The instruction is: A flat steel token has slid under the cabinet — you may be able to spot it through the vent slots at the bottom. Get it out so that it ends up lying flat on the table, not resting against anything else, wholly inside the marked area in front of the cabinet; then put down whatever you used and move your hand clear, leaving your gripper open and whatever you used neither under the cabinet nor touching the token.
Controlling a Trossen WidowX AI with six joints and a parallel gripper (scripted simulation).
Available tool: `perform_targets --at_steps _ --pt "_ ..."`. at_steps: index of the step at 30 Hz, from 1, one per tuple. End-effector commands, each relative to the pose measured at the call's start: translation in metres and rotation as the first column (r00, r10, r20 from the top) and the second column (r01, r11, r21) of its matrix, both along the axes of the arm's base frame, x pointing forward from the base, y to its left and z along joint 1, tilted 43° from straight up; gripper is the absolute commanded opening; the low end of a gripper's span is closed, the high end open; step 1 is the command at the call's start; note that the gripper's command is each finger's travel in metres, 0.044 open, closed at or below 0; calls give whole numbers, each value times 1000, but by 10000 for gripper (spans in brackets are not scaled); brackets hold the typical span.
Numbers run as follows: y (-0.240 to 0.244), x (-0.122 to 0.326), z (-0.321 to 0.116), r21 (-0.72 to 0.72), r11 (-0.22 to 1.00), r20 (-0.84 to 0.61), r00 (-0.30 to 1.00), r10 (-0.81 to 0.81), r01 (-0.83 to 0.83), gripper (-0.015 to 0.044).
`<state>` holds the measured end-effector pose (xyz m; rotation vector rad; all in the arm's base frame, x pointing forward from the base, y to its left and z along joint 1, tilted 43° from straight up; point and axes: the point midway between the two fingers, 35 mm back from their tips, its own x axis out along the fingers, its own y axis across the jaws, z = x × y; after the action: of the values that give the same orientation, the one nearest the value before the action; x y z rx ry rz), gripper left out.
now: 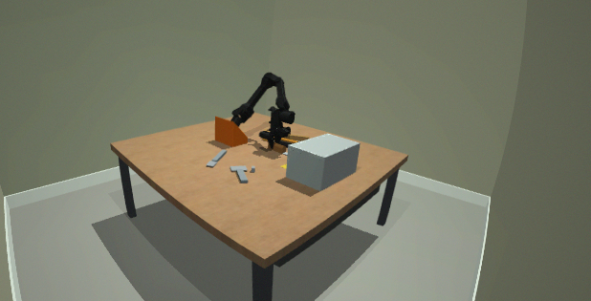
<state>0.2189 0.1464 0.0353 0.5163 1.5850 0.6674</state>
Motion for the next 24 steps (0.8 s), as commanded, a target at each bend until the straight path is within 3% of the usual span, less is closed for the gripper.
perform_targets --at_steps 1,24 --pt "1 5 0 2 1000 3 1000 3 -3 0" --pt "4 33 -1 3 1000 5 1000 3 -3 0"
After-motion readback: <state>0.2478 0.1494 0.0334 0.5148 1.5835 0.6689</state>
